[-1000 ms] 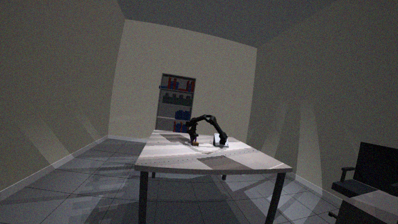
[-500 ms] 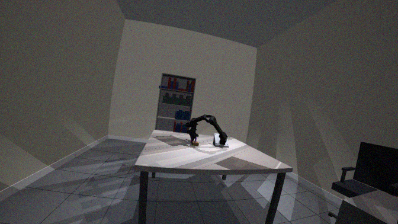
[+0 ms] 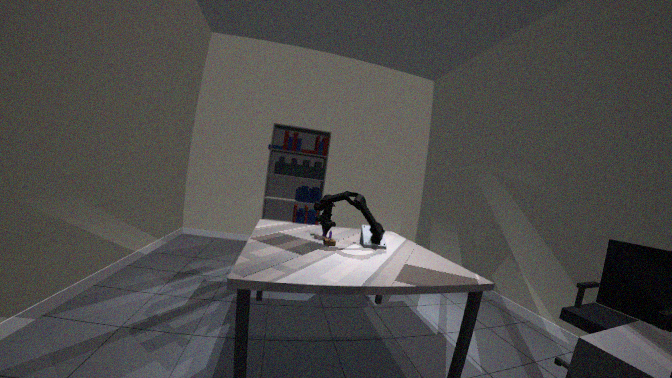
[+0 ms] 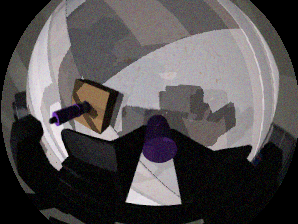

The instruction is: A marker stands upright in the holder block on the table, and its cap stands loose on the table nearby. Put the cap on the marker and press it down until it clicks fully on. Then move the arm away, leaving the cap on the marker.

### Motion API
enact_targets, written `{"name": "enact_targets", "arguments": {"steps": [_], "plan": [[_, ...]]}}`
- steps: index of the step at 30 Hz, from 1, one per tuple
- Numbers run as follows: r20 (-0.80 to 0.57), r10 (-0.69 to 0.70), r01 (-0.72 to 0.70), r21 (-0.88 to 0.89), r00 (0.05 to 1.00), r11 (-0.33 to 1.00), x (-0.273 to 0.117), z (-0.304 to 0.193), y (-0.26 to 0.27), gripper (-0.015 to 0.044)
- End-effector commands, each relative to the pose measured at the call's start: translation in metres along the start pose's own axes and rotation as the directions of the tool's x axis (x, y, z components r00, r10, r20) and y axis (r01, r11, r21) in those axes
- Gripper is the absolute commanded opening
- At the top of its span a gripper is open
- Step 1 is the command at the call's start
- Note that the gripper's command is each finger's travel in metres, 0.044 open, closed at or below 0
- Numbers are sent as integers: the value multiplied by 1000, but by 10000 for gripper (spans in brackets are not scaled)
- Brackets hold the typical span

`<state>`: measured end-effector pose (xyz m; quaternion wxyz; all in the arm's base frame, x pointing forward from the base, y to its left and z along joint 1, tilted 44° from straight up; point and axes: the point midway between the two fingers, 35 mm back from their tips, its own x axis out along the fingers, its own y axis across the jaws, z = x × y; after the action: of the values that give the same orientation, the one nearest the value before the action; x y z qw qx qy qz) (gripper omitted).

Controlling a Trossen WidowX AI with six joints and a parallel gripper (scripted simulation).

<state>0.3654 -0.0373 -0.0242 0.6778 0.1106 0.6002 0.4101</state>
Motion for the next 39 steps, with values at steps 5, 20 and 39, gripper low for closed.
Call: {"name": "enact_targets", "arguments": {"steps": [5, 20, 39], "plan": [[-2, -5, 5, -6, 1000, 1000, -24, 0, 0, 0], [-3, -3, 3, -5, 1000, 1000, -50, 7, 34, 0], [-4, 0, 0, -3, 1000, 1000, -82, 12, 103, 0]]}}
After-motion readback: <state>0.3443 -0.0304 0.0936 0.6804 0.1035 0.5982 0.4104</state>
